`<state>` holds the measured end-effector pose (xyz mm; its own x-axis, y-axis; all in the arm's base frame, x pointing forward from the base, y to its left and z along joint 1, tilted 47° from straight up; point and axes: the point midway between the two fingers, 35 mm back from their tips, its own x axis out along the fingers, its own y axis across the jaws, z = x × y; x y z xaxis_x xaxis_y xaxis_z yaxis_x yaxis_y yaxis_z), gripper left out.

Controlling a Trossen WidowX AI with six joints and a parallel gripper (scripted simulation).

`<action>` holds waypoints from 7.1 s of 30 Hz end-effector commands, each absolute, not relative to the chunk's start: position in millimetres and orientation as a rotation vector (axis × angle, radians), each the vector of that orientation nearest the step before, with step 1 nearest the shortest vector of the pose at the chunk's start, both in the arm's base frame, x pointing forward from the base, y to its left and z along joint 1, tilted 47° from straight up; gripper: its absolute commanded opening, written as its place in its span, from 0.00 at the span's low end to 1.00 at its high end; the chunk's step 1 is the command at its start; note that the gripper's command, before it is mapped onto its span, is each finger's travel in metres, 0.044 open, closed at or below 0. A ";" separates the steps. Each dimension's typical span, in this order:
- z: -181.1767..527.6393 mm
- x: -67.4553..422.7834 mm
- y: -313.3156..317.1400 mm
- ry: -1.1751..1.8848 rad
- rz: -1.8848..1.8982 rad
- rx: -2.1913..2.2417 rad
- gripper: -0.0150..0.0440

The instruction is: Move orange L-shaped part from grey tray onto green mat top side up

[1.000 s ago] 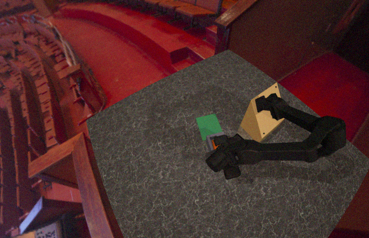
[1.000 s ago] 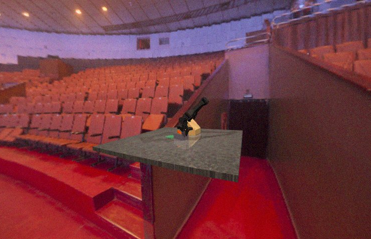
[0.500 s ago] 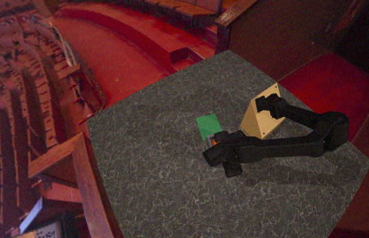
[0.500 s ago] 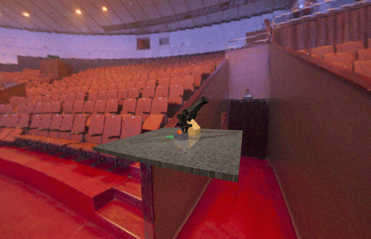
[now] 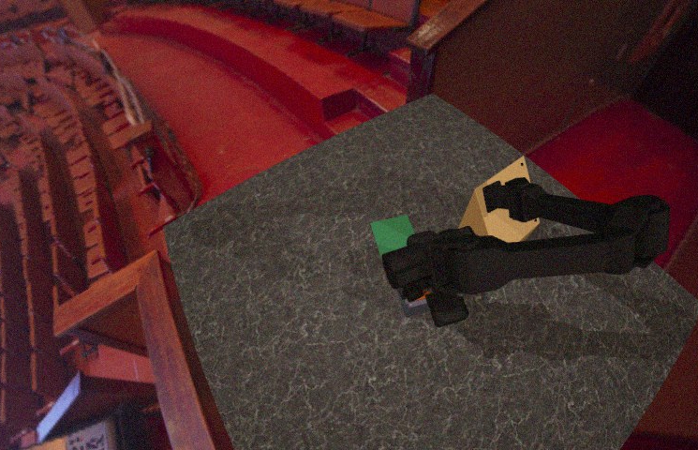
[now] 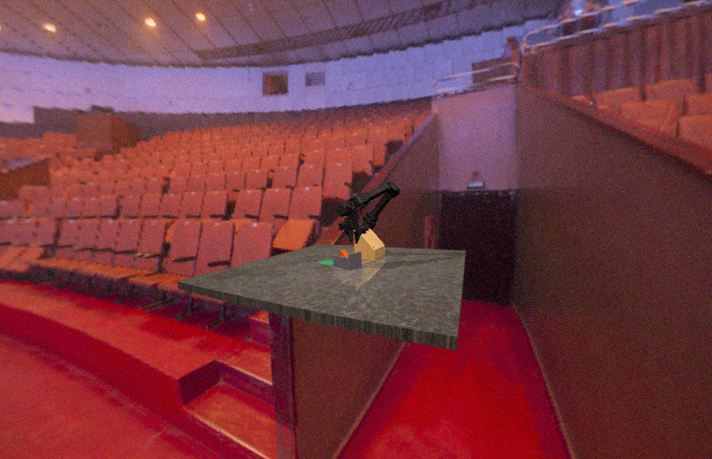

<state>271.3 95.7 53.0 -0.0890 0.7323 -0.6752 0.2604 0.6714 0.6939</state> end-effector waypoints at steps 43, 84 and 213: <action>3.1 264.7 43.5 0.845 1.434 -0.338 0.73; -32.7 260.8 77.8 0.806 1.459 -0.380 0.73; -61.1 233.5 -30.1 0.811 1.457 -0.385 0.25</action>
<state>239.6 -19.7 -49.2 -0.0775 0.7234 -0.6860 -0.9649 0.1187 0.2341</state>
